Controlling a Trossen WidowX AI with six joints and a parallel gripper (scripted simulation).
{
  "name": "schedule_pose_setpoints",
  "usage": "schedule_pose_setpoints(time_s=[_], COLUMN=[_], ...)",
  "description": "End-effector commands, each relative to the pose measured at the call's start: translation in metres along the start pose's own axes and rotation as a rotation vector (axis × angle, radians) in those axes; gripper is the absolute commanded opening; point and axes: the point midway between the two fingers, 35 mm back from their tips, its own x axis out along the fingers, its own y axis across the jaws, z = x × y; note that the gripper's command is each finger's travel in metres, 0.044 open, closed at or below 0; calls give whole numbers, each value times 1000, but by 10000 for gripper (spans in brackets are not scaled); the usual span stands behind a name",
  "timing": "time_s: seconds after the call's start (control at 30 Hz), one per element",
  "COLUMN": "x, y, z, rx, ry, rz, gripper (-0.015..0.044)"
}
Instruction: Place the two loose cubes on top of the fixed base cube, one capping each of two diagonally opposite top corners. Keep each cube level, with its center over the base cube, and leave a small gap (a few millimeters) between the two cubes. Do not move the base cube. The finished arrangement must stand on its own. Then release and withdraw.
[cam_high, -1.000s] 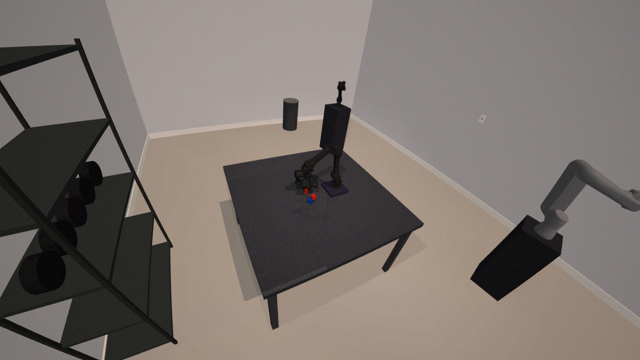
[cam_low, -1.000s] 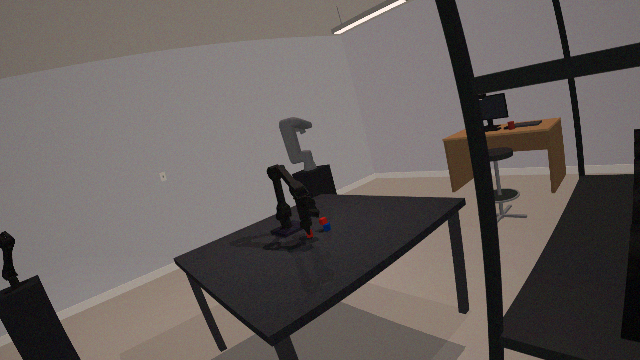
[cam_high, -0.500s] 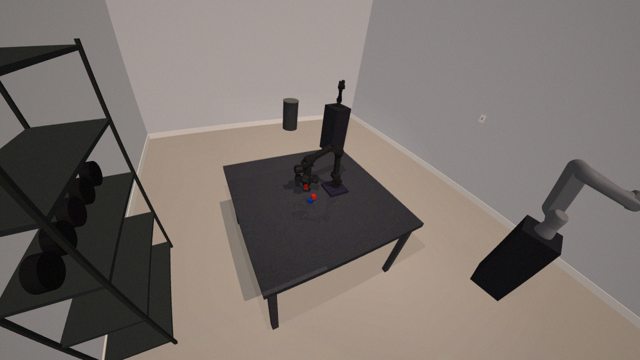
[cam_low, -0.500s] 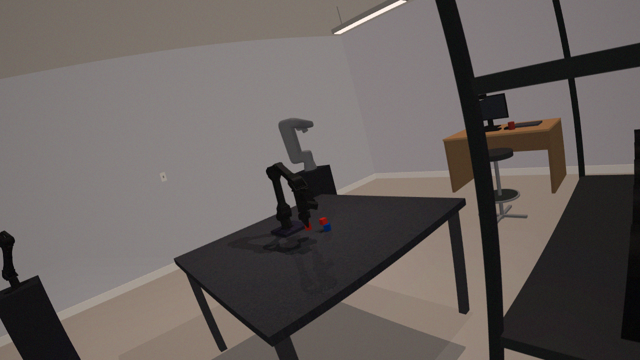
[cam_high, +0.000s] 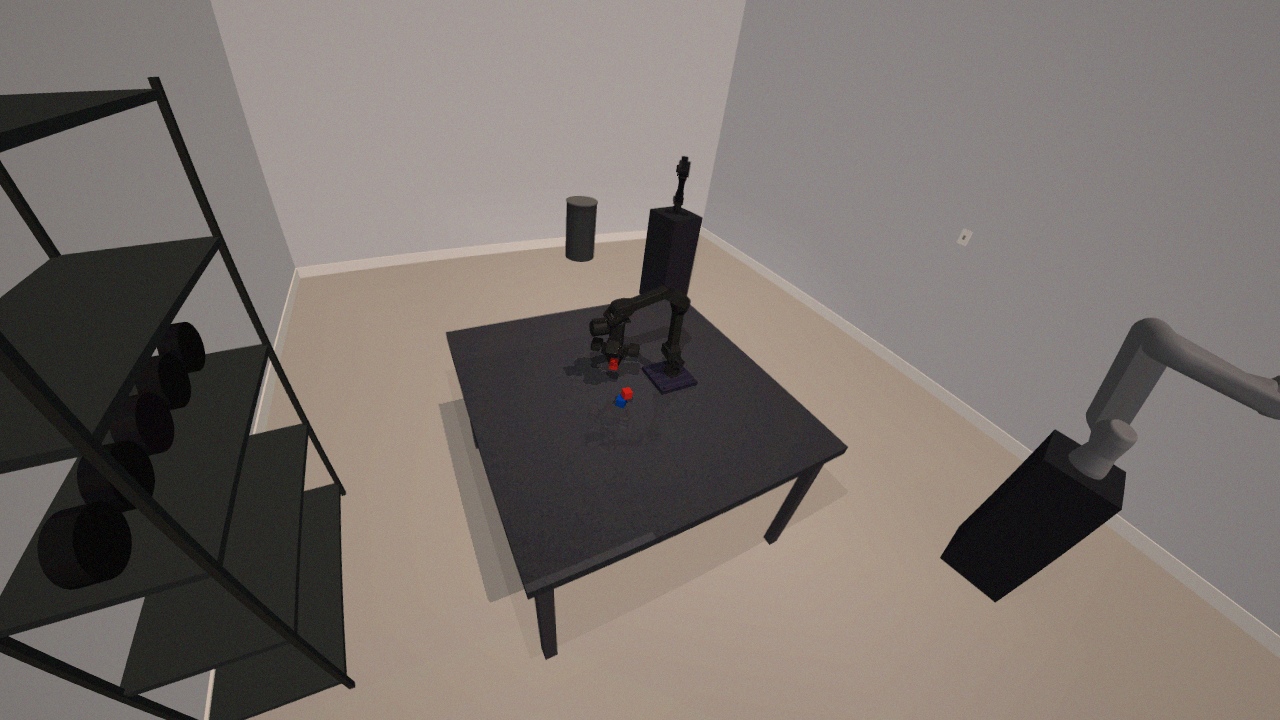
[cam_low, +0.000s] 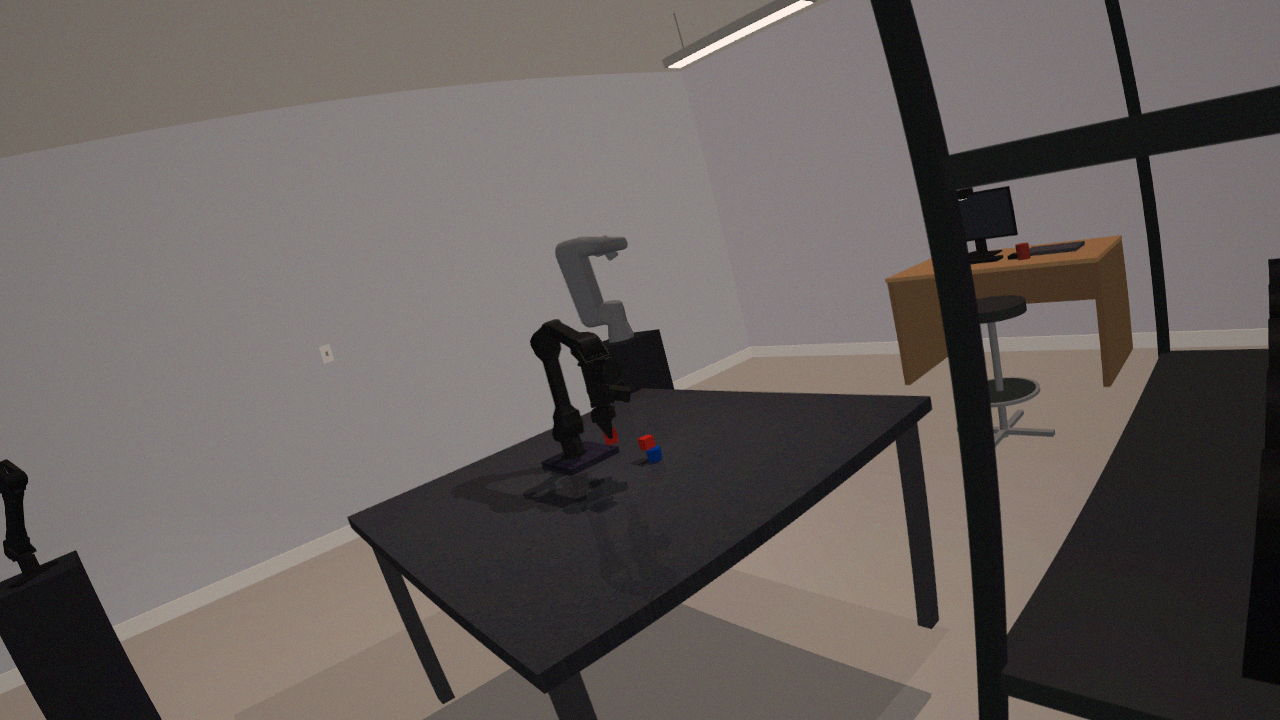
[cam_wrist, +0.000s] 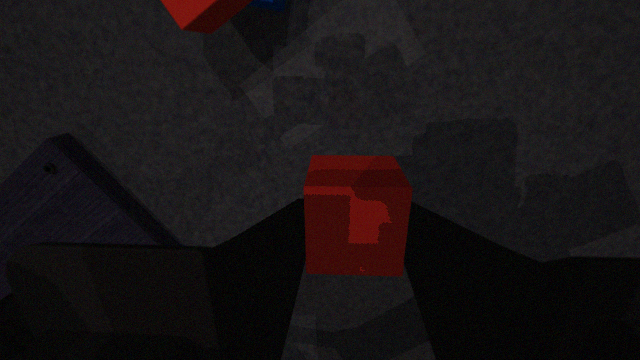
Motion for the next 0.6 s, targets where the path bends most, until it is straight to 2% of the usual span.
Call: schedule_pose_setpoints(time_s=[0.0,0.57], x=[-10,-7], y=[1,10], z=[0,45], rx=[-4,377], ry=[-5,-10], rz=[-7,-4], gripper=[105,105])
